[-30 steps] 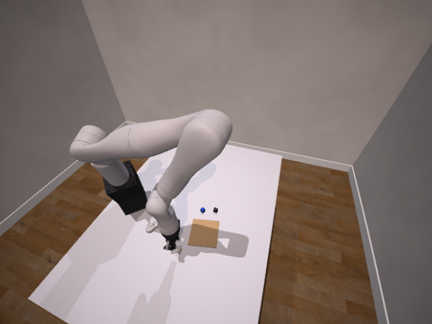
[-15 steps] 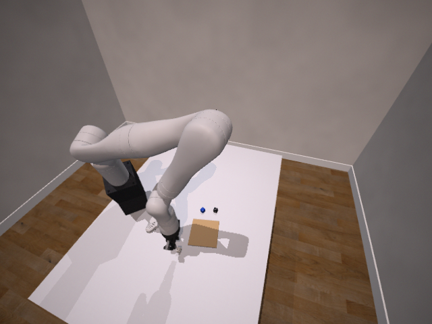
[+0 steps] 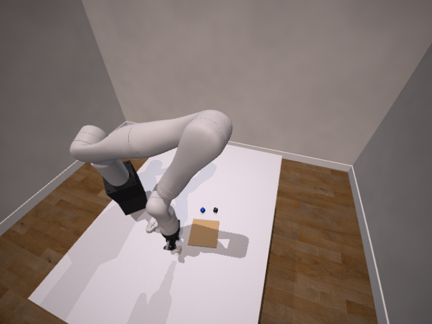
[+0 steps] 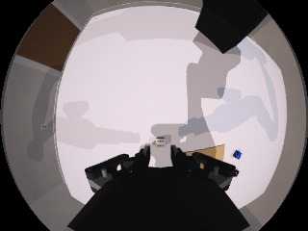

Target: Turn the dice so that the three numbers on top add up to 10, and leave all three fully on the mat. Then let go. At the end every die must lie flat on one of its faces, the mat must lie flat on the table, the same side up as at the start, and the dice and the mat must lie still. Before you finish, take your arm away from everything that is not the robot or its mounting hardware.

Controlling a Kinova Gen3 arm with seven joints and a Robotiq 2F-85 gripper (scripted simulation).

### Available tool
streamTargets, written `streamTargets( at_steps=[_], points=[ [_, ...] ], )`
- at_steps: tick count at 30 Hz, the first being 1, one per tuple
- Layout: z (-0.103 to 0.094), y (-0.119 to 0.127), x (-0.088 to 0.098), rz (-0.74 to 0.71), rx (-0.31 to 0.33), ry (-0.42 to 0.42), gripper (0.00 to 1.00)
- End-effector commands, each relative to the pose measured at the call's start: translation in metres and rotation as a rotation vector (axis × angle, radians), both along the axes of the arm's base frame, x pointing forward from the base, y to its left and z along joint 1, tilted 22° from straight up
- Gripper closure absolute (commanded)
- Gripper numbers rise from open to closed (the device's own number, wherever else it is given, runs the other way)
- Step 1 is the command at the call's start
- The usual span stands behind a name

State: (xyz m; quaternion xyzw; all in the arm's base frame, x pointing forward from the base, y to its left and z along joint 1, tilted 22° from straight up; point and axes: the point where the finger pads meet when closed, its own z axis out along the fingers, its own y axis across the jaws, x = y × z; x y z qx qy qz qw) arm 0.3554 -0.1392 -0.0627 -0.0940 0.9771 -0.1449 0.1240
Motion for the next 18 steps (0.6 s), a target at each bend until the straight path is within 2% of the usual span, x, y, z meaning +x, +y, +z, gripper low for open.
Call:
streamTargets(
  at_steps=[1, 18],
  points=[
    [-0.002, 0.0, 0.004, -0.005, 0.003, -0.01, 0.65],
    [-0.017, -0.004, 0.009, -0.005, 0.003, -0.01, 0.65]
  ],
)
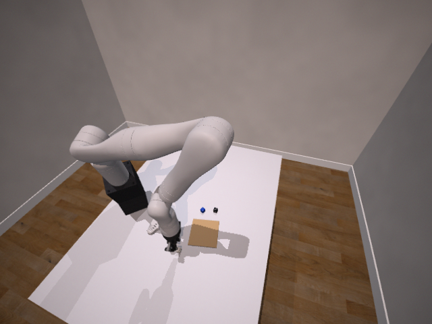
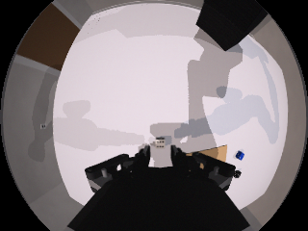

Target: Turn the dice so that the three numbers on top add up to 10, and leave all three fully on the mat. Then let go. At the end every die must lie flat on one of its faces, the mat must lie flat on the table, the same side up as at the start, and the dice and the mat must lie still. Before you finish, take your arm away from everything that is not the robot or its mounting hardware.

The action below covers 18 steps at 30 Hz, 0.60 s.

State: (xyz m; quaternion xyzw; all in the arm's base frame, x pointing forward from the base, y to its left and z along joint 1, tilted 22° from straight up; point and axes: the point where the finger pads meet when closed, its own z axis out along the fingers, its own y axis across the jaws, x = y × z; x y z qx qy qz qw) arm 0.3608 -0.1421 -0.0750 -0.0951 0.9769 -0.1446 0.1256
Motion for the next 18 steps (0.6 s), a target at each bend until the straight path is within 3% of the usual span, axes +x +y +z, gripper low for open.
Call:
streamTargets(
  at_steps=[1, 18],
  points=[
    [-0.006, -0.002, 0.004, -0.008, 0.003, -0.007, 0.65],
    [-0.027, -0.008, 0.01, -0.008, 0.003, -0.007, 0.65]
  ],
)
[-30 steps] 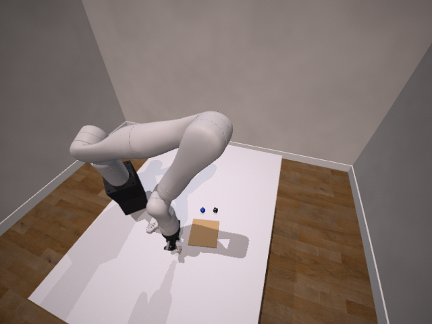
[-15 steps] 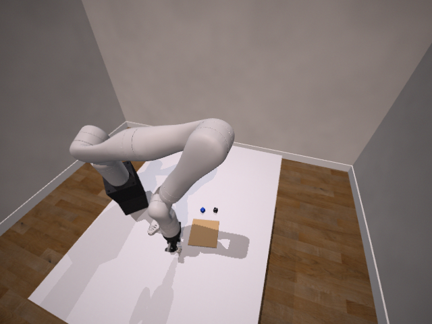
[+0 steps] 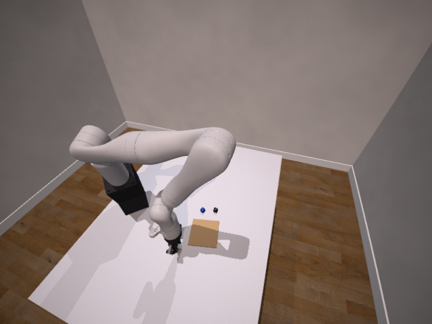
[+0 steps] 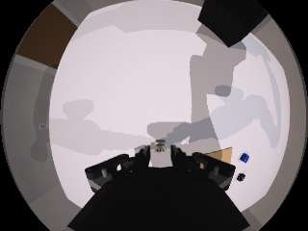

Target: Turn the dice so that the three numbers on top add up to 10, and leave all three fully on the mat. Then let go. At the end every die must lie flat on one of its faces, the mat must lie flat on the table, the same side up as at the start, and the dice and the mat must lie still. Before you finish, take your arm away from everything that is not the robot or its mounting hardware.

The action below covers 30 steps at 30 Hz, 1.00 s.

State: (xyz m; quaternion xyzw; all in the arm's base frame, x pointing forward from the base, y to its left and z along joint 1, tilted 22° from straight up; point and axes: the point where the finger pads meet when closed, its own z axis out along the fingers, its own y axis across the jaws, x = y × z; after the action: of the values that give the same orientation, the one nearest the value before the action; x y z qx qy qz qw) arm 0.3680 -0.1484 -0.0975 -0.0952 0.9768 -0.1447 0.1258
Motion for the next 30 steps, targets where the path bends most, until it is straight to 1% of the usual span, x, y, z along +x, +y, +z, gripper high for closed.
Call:
streamTargets(
  at_steps=[1, 13, 30],
  points=[
    [-0.006, -0.0016, 0.0031, -0.008, 0.003, -0.007, 0.65],
    [-0.0125, -0.0034, 0.005, -0.008, 0.003, -0.007, 0.65],
    [-0.0132, -0.0036, 0.0052, -0.008, 0.003, -0.007, 0.65]
  ],
)
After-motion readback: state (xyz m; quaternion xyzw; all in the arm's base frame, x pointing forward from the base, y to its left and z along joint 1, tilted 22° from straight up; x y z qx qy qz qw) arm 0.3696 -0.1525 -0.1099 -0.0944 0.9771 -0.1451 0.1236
